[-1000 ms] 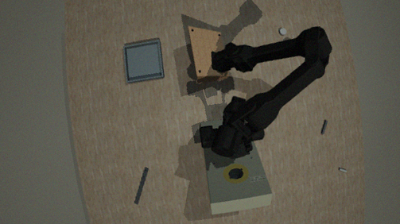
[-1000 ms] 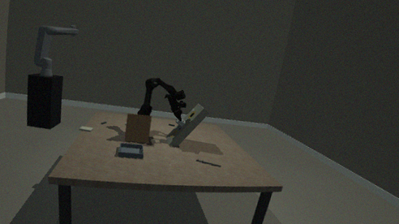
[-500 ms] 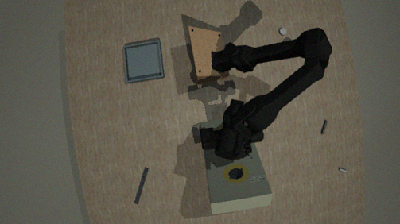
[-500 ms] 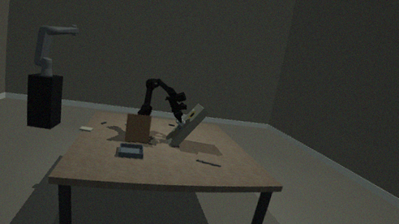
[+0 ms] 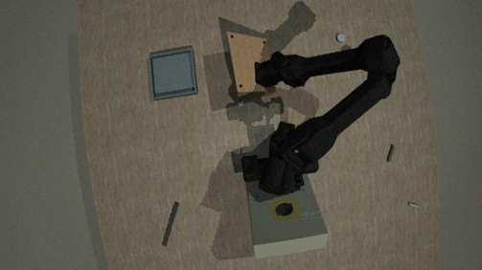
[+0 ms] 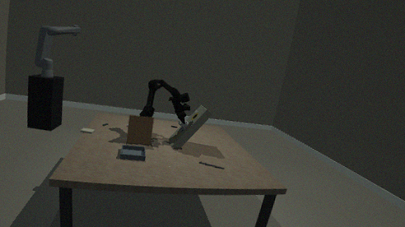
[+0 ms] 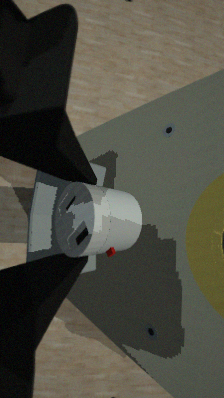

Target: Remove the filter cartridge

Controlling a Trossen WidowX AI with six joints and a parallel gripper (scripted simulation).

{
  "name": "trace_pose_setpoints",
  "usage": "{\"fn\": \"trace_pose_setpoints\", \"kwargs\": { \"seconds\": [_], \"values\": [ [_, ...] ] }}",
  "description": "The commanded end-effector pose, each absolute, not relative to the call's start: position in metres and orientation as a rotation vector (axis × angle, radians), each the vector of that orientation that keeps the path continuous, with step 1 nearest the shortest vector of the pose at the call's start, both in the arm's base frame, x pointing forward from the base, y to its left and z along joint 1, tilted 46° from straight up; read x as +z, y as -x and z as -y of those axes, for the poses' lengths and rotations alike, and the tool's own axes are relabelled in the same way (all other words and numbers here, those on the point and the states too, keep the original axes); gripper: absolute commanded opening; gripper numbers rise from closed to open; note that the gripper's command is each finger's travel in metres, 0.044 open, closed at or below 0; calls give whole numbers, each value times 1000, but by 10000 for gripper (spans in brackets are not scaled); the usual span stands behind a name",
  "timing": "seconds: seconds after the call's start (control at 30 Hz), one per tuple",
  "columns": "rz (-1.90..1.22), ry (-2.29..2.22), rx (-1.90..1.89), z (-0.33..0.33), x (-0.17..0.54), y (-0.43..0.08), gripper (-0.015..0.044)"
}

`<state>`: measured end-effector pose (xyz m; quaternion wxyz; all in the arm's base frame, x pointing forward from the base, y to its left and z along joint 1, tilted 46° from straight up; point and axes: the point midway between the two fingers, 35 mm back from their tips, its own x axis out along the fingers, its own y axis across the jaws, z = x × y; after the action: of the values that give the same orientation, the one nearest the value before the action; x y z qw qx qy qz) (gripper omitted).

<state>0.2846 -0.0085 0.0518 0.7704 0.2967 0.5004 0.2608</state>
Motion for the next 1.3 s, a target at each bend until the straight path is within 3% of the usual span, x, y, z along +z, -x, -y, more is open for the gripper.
{"fn": "trace_pose_setpoints", "kwargs": {
  "seconds": [0.0,0.7,1.27],
  "values": [
    [-1073,-634,564,17,60,-296,0],
    [-1078,-634,562,83,118,-268,0],
    [-1076,-629,559,128,55,-282,0]
  ]
}}
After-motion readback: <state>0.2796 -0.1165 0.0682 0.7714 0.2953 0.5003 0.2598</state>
